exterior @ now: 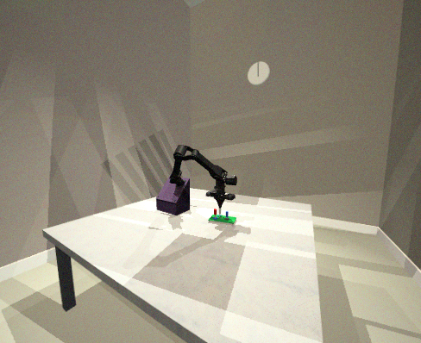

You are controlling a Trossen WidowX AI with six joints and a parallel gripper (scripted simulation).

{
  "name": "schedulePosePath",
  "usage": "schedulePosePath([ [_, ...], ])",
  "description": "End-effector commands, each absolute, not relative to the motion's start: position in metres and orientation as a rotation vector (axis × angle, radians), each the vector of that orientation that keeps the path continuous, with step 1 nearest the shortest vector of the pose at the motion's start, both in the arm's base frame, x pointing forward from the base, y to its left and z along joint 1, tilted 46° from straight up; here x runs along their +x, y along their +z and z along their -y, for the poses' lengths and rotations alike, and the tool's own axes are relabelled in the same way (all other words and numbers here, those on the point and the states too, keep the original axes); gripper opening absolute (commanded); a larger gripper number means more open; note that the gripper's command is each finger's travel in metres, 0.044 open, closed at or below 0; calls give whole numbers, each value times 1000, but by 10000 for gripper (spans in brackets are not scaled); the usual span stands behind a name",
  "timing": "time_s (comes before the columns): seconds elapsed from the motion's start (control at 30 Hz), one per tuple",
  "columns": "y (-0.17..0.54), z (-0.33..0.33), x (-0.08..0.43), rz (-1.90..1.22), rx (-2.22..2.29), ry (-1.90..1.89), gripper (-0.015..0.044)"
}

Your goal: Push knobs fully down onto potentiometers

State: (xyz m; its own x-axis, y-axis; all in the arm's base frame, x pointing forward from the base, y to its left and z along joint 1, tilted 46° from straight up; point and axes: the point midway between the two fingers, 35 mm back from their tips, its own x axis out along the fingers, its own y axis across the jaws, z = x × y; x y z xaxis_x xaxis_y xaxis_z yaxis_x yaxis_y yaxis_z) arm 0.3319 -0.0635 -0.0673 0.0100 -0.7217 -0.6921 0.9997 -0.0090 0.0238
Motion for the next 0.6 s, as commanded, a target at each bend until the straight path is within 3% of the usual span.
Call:
schedulePosePath([
  [0.0, -70, 68, 332, -576, 620, -1492, 0],
  [0.57, -72, 70, 332, -576, 620, -1492, 0],
])
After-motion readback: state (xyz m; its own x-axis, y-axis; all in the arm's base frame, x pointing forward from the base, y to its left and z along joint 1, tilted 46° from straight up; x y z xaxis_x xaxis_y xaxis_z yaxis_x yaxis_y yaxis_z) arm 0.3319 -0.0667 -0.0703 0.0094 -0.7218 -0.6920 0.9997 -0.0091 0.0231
